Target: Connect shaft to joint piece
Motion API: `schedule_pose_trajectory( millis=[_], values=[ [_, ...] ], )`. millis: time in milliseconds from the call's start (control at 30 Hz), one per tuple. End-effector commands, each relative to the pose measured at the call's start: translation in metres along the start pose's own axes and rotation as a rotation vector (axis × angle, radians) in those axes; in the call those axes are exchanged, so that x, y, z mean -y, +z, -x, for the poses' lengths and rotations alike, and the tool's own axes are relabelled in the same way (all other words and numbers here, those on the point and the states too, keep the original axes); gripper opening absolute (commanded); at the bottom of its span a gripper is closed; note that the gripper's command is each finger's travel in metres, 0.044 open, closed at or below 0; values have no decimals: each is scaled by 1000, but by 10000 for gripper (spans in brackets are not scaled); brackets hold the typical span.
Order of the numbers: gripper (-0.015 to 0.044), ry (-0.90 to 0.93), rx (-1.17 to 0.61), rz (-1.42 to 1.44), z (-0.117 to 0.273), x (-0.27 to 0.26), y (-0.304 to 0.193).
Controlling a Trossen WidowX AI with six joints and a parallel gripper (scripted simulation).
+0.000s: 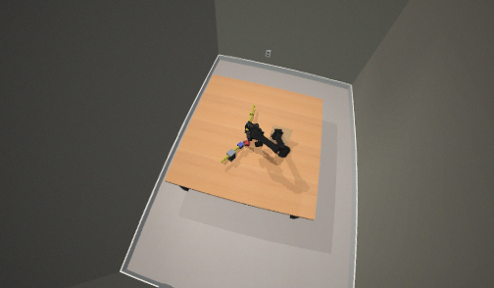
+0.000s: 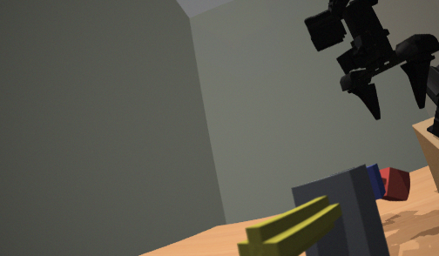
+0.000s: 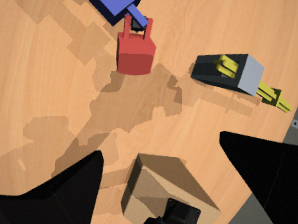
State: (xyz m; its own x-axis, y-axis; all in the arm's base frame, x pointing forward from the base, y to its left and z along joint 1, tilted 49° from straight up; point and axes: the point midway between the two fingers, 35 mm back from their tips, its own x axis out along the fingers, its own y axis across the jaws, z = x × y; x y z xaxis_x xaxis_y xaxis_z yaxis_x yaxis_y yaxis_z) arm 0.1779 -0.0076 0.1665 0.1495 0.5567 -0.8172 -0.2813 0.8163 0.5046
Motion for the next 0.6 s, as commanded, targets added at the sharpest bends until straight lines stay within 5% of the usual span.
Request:
schedule_pose_trajectory(
  millis=[0,567],
  values=[
    [440,83,10,-152,-7,-1,-4],
    [440,236,31,-442,-16,-2,-7]
  ],
)
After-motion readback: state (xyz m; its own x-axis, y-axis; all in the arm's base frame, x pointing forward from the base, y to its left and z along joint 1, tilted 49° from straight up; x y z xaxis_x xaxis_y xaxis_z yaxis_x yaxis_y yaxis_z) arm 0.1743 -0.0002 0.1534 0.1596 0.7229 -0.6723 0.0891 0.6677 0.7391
